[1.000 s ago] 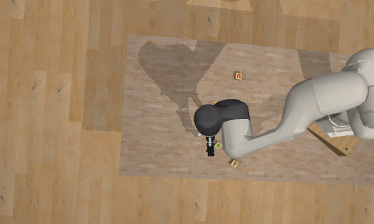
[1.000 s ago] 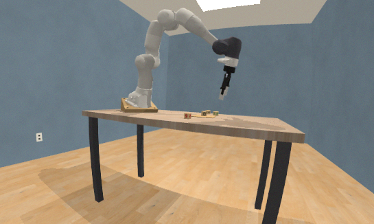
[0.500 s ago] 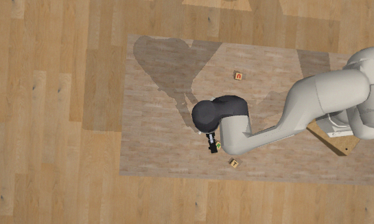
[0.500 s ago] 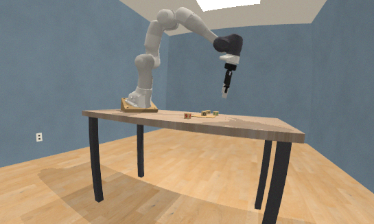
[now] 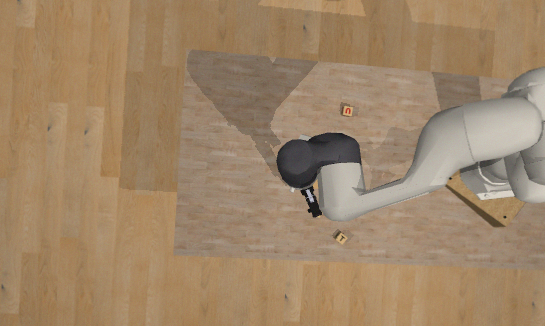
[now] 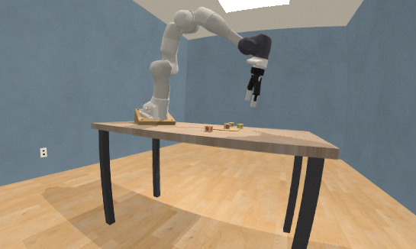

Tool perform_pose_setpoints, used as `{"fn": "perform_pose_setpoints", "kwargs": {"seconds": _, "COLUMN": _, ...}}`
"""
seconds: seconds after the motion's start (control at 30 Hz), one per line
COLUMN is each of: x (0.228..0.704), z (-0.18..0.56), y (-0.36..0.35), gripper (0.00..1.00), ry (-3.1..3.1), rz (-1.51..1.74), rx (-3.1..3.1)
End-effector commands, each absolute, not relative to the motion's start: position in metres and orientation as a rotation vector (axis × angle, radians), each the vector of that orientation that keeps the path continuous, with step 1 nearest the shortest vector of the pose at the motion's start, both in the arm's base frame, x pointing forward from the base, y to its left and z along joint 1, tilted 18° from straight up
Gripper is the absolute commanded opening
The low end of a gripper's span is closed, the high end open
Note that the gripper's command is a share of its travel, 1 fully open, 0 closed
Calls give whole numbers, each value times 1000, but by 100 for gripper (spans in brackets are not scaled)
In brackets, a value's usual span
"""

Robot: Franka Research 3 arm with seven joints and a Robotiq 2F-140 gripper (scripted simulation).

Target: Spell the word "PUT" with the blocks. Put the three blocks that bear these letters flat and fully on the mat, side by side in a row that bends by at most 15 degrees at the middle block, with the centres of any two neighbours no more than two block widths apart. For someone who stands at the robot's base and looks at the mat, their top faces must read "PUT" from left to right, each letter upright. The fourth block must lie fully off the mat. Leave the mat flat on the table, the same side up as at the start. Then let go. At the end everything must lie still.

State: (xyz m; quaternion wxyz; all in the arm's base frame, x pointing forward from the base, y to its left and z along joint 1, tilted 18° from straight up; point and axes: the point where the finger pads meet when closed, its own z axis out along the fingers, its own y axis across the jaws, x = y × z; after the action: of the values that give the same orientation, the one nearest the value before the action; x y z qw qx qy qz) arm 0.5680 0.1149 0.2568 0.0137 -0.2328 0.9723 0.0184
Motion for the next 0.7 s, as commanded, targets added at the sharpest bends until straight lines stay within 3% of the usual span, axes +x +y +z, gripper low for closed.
{"fn": "perform_pose_setpoints", "kwargs": {"seconds": 0.0, "x": 567, "z": 262, "y": 110, "gripper": 100, "ry": 2975, "rz": 48, "rx": -936}}
{"fn": "perform_pose_setpoints", "kwargs": {"seconds": 0.67, "x": 570, "z": 283, "y": 96, "gripper": 100, "ry": 2846, "rz": 37, "rx": -1274}}
